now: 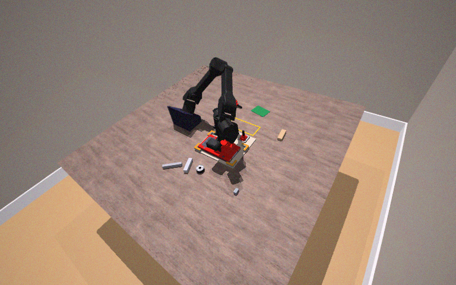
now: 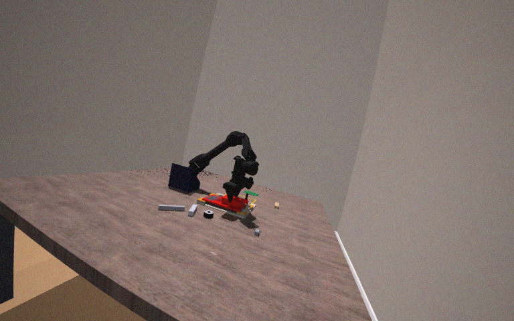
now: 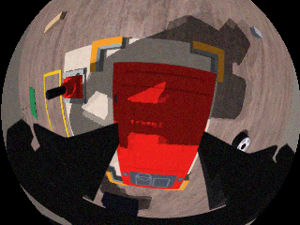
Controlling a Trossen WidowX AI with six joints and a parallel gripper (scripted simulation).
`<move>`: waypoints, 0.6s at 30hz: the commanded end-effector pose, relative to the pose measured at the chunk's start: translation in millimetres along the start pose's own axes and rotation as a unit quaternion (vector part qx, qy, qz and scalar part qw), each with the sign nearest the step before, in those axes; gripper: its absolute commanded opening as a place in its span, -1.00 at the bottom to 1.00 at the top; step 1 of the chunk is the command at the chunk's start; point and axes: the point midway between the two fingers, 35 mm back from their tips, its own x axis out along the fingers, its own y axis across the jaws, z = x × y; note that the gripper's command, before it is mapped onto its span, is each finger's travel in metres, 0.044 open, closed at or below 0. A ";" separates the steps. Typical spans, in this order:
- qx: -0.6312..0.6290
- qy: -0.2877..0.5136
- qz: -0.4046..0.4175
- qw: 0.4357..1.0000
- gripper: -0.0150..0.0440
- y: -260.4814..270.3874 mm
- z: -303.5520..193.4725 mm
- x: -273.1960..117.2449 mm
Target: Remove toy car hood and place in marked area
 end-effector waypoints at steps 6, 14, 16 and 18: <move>-0.002 0.000 -0.003 1.000 -0.49 -1.0 0.2 -7.5; -0.002 0.000 -0.003 1.000 -0.49 -1.1 0.1 -12.8; -0.002 0.000 -0.003 1.000 -0.49 -1.1 0.1 -14.1; -0.002 0.000 -0.003 1.000 -0.49 -1.1 0.1 -15.4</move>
